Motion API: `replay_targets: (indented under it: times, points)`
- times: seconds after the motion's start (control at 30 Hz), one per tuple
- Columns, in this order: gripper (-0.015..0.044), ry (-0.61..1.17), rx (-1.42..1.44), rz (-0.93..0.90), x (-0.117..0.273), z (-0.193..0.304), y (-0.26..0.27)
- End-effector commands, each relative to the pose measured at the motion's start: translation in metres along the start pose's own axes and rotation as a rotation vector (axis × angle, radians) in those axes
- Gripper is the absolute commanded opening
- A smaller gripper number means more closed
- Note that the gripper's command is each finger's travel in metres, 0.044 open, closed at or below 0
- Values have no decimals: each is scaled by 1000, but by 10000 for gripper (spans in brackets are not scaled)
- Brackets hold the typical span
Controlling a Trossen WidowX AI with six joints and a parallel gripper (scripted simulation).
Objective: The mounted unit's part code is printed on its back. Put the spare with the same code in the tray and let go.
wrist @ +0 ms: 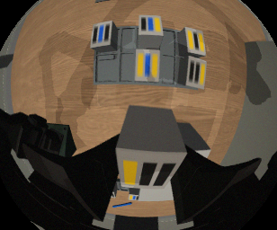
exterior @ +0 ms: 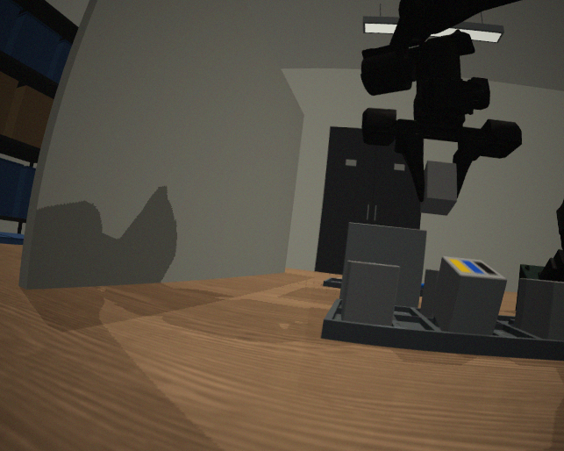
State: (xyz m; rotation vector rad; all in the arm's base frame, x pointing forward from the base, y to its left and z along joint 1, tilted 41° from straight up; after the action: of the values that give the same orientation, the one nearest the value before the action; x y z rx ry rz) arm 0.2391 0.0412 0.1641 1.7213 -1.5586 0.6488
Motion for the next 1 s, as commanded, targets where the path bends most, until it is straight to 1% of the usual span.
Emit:
replay_targets:
  times: [0.0,0.47,0.97]
  points:
    - [0,15,0,13,6,14,-15]
    - [0,21,2,13,13,57,-66]
    - [0,19,9,9,11,116,-113]
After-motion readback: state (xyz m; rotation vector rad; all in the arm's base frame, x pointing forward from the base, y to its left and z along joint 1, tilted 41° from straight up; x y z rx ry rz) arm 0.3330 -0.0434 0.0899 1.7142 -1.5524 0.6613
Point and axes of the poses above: the point midway between the two fingers, 35 mm back from their tips, its own x axis back along the fingers, its own y axis across the jaws, z = x × y, the point moved 1 cm from there along x, back along the fingers, and after that the axes turned 12 degrees about -x, right-handed, at the moved point
